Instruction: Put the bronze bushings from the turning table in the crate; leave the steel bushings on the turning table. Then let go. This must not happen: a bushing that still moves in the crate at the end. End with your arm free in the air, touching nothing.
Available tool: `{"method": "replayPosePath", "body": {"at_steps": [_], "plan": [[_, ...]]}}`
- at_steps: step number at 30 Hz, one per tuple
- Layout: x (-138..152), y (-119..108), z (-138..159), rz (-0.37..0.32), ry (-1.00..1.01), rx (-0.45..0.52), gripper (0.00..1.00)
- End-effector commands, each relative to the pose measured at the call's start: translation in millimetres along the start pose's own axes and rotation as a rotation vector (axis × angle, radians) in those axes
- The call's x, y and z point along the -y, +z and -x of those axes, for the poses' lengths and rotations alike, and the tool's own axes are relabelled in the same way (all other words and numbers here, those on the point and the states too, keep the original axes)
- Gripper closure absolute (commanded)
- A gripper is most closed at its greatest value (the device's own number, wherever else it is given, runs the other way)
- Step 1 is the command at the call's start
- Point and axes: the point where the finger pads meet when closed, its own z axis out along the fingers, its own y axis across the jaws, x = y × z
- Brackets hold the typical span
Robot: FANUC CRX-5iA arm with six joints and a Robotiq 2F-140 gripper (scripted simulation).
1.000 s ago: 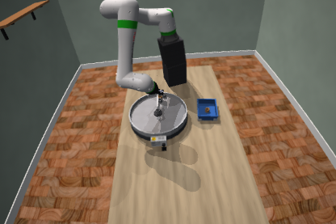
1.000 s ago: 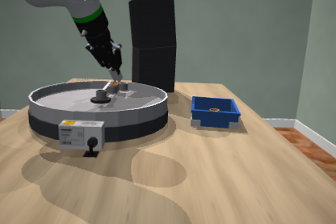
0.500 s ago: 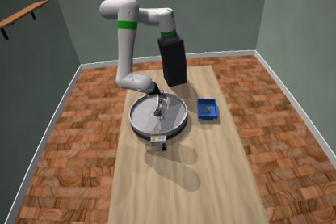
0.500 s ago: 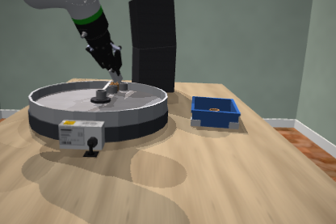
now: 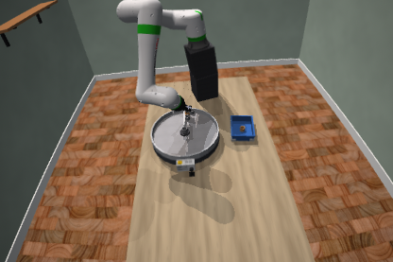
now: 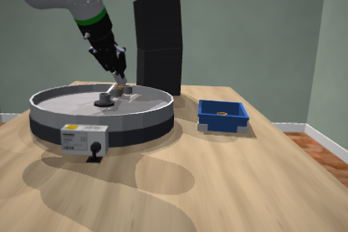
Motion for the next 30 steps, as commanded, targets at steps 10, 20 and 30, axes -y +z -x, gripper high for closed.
{"method": "replayPosePath", "body": {"at_steps": [10, 20, 30], "plan": [[0.0, -0.1, 0.1, 0.0, 0.0, 0.0, 0.94], [-0.1, 8.3, 7.1, 0.0, 0.0, 0.0, 0.94], [-0.1, 8.3, 7.1, 0.0, 0.0, 0.0, 0.94]]}}
